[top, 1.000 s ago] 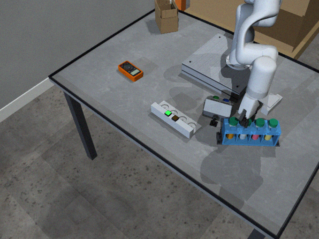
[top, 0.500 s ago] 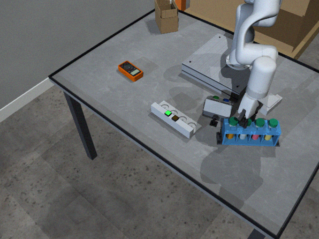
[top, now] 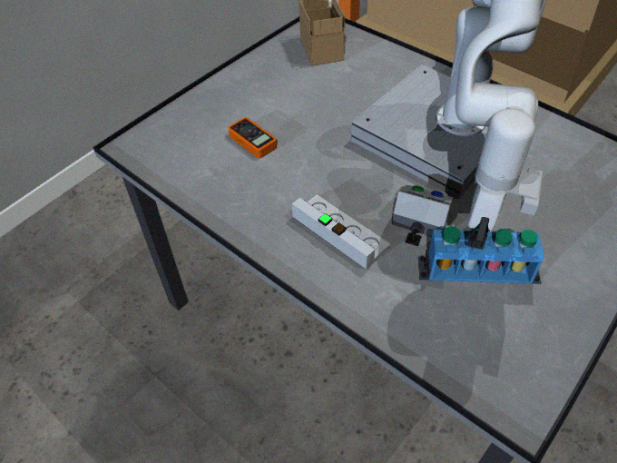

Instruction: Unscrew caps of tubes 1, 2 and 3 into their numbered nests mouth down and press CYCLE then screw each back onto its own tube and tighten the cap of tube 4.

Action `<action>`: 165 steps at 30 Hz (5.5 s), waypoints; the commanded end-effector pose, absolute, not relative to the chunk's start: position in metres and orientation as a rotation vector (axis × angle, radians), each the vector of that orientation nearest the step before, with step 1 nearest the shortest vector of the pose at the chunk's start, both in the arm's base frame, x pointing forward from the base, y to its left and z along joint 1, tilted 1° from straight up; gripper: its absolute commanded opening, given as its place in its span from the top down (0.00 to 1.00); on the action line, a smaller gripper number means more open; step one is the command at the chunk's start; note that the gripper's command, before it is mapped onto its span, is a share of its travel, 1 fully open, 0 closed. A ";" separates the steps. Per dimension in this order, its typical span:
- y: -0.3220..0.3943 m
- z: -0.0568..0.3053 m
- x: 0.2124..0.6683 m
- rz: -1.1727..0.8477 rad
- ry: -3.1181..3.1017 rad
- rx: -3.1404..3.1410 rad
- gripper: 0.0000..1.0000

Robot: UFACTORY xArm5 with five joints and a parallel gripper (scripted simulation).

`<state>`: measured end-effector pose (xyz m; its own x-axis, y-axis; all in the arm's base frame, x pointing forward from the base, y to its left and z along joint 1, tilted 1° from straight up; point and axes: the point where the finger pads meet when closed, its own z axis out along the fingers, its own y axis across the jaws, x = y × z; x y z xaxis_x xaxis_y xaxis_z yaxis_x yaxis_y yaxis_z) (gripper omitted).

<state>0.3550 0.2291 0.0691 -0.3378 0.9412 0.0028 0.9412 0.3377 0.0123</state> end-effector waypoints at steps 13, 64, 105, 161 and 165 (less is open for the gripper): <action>0.230 0.070 0.356 0.030 3.046 0.764 0.54; 0.230 0.070 0.356 0.029 2.808 1.416 1.00; 0.230 0.069 0.356 0.025 2.041 2.403 0.54; 0.230 0.069 0.356 0.030 3.115 0.383 1.00; 0.230 0.069 0.356 0.030 3.115 0.383 1.00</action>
<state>0.3551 0.2292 0.0683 -0.9702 0.2423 -0.0077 0.2422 0.9702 0.0082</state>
